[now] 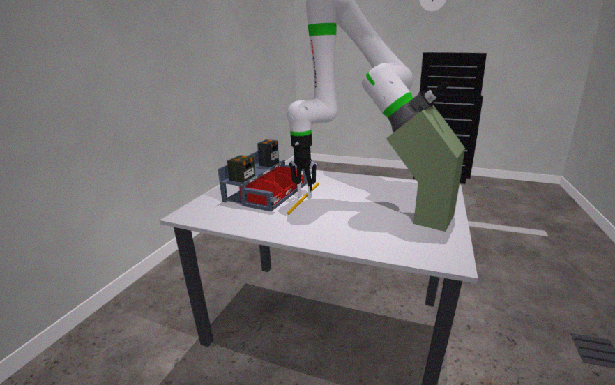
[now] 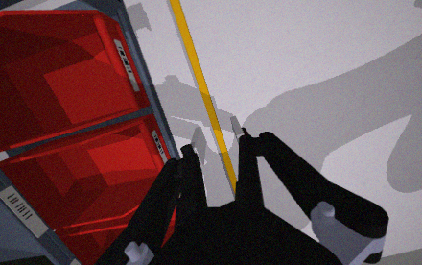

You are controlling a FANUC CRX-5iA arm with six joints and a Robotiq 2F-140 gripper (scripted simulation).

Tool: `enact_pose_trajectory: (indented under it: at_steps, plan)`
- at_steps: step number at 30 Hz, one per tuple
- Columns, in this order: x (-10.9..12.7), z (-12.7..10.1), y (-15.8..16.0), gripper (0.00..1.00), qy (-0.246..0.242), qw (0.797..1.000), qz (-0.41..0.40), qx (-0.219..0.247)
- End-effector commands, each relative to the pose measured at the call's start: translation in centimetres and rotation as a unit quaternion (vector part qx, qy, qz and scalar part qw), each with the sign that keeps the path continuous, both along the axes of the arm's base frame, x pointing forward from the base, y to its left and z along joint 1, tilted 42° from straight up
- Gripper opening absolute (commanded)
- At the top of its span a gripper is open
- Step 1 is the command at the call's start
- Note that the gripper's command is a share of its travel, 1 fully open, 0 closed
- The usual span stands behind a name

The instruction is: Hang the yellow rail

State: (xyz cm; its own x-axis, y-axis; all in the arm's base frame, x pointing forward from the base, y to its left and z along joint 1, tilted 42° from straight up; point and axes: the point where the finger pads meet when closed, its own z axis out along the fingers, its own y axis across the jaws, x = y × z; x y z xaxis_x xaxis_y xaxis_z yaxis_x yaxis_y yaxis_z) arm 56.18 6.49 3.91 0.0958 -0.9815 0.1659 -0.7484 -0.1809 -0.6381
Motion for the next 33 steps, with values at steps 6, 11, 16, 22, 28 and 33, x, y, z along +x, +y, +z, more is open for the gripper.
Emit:
enact_pose_trajectory:
  at_steps: [6, 11, 16, 22, 28, 33]
  plan:
    - [0.0, -0.02, -0.04, 0.3, -0.009, 1.0, 0.011, 0.012]
    - [0.0, -0.01, -0.02, 0.3, -0.006, 1.0, 0.007, 0.007]
    - [0.0, -0.03, -0.04, 0.3, -0.009, 1.0, 0.011, 0.012]
    - [0.0, -0.03, -0.04, 0.3, -0.009, 1.0, 0.011, 0.012]
    - [0.0, -0.01, -0.02, 0.3, -0.006, 1.0, 0.007, 0.007]
    - [0.0, -0.03, -0.04, 0.3, -0.009, 1.0, 0.011, 0.012]
